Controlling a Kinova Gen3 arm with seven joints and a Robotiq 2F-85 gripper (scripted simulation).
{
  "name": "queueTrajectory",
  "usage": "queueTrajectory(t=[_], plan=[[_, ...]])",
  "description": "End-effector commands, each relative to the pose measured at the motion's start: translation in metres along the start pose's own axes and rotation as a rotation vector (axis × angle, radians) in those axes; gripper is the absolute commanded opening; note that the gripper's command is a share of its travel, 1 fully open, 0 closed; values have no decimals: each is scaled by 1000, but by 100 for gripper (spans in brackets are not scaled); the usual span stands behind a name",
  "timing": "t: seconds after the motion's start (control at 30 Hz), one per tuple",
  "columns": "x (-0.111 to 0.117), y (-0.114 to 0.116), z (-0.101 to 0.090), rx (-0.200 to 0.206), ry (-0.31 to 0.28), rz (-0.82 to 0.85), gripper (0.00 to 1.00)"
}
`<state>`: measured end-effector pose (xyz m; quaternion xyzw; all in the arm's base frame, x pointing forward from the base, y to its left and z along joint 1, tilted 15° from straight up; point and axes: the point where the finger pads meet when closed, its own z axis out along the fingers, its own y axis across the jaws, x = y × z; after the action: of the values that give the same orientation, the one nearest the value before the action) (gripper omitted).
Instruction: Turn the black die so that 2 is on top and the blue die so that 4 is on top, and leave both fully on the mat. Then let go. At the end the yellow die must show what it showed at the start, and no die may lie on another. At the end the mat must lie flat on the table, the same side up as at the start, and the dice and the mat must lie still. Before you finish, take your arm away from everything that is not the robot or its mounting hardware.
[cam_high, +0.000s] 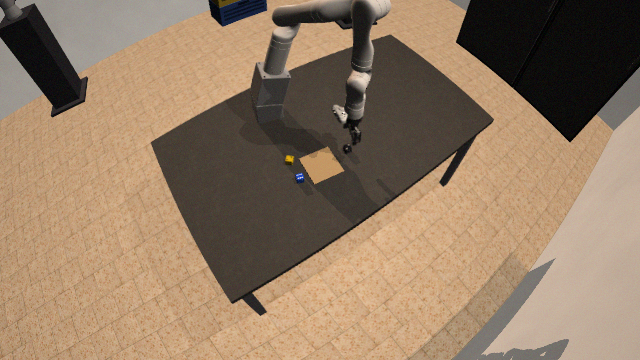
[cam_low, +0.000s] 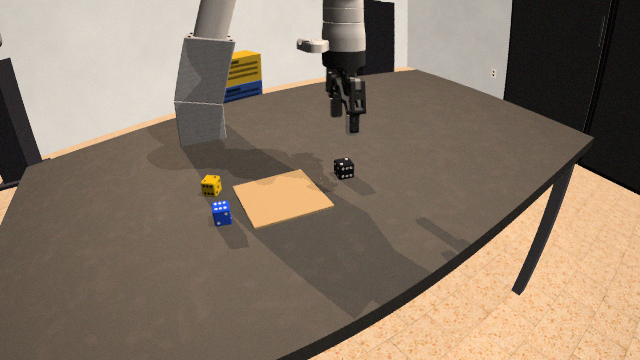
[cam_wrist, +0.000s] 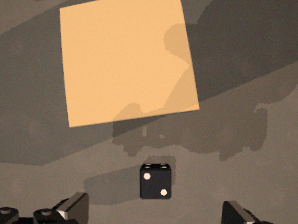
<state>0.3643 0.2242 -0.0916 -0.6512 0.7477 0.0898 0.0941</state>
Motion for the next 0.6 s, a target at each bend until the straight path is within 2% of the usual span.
queueTrajectory(t=[0.0,0.33,0.37,0.57], plan=[[0,-1,0,1,-1,-13,100],[0,0,0,0,-3,-56,100],[0,0,0,0,-3,-56,46],[0,0,0,0,-3,-56,46]])
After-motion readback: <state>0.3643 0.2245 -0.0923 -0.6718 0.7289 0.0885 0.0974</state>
